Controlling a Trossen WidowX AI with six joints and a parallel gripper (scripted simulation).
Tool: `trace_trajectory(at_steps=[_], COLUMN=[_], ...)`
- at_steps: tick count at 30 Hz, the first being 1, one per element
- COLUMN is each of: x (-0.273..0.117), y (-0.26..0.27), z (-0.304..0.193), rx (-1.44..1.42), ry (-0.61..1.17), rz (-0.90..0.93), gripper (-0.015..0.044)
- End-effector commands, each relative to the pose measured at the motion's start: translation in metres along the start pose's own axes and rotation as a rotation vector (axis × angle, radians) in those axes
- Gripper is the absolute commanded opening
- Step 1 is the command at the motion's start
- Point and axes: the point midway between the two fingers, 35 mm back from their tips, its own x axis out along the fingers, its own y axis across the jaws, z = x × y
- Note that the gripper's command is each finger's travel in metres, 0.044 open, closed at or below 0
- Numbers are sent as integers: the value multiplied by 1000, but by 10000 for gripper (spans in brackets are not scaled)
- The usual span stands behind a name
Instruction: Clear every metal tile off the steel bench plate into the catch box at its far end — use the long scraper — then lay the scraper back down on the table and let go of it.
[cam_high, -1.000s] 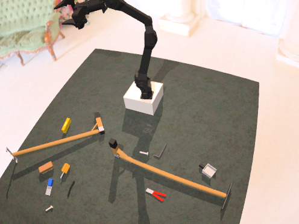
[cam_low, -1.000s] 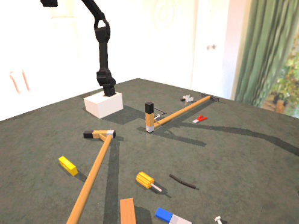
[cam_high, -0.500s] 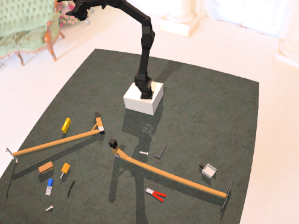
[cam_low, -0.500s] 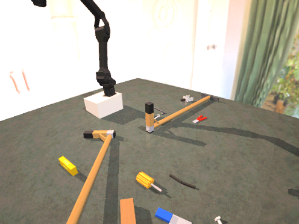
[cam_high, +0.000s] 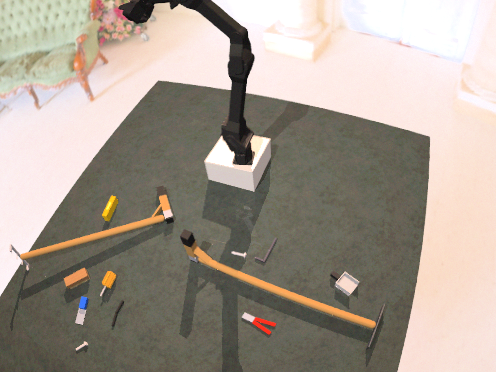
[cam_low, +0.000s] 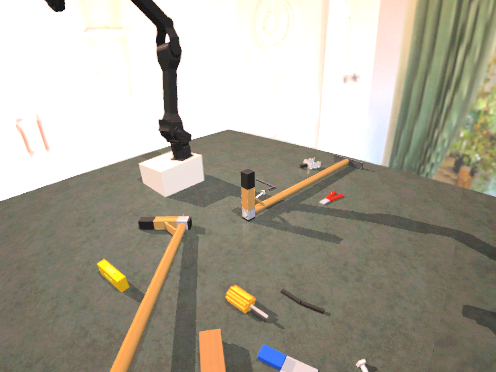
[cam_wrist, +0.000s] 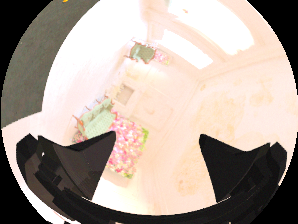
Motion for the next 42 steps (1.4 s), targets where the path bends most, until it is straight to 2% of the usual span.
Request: trace_trajectory(at_steps=[1,16,21,42], x=[2,-6,-7,-10], y=[6,26,27,18], z=[-18,-75,-78,-10], rx=[-57,-238,-246,171], ry=[59,228,236,89], rz=[27,123,128,43], gripper=[440,440,440,440])
